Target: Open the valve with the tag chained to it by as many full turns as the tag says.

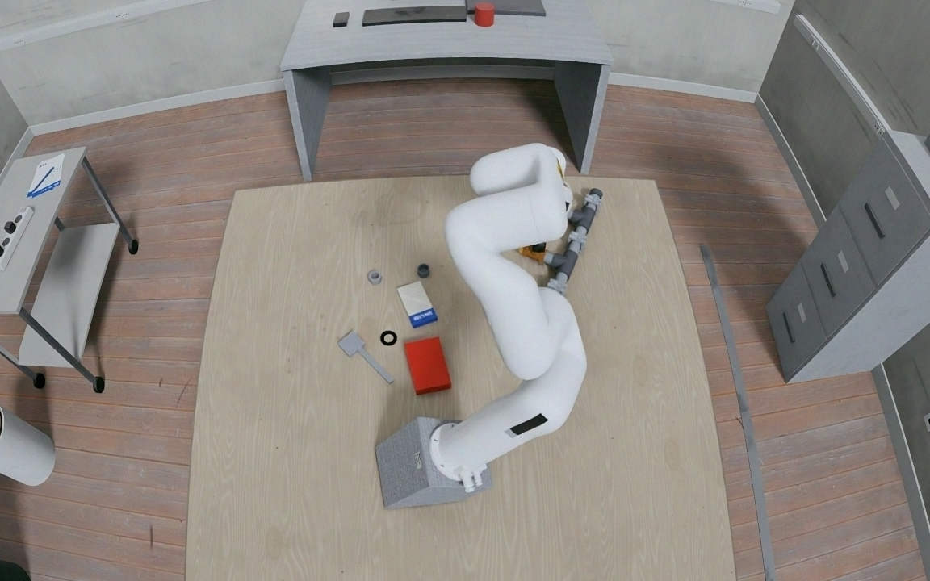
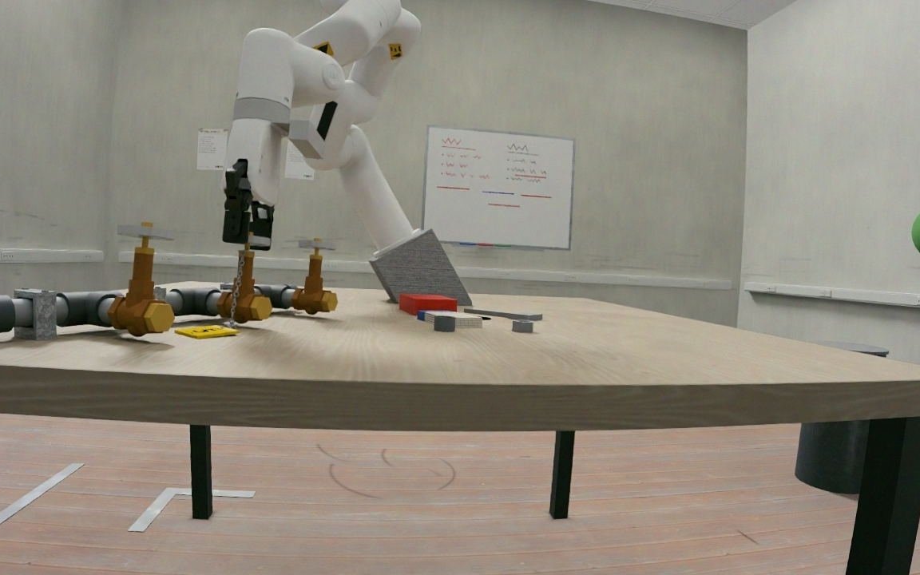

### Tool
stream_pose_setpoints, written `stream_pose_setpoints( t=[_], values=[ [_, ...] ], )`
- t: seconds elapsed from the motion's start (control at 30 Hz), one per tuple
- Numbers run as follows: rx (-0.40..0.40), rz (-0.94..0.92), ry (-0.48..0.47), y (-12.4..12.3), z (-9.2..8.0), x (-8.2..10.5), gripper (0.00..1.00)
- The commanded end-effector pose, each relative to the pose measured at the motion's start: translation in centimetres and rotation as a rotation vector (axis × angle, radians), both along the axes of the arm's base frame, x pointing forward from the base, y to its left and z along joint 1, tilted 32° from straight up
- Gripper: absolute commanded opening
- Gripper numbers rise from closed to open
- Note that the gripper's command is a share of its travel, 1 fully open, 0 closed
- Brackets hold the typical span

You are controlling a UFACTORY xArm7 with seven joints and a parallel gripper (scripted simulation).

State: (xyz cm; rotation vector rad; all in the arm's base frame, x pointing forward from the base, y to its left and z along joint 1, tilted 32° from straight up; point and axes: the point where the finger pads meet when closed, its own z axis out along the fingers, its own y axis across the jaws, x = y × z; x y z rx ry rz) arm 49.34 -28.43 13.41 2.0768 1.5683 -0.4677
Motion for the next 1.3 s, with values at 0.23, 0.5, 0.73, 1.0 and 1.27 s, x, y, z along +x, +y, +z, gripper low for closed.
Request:
stream_pose_setpoints(
  t=[0.23, 0.5, 0.73, 1.0, 1.27],
  values=[
    [0.003, -0.157, -0.115, 0.06, 0.18, 0.18, 1.00],
    [0.014, -0.497, -0.353, 0.06, 0.18, 0.18, 1.00],
    [0.025, -0.779, -0.553, 0.06, 0.18, 0.18, 1.00],
    [0.049, -1.076, -0.773, 0.06, 0.18, 0.18, 1.00],
    [0.068, -1.317, -0.948, 0.06, 0.17, 0.18, 1.00]
  ],
)
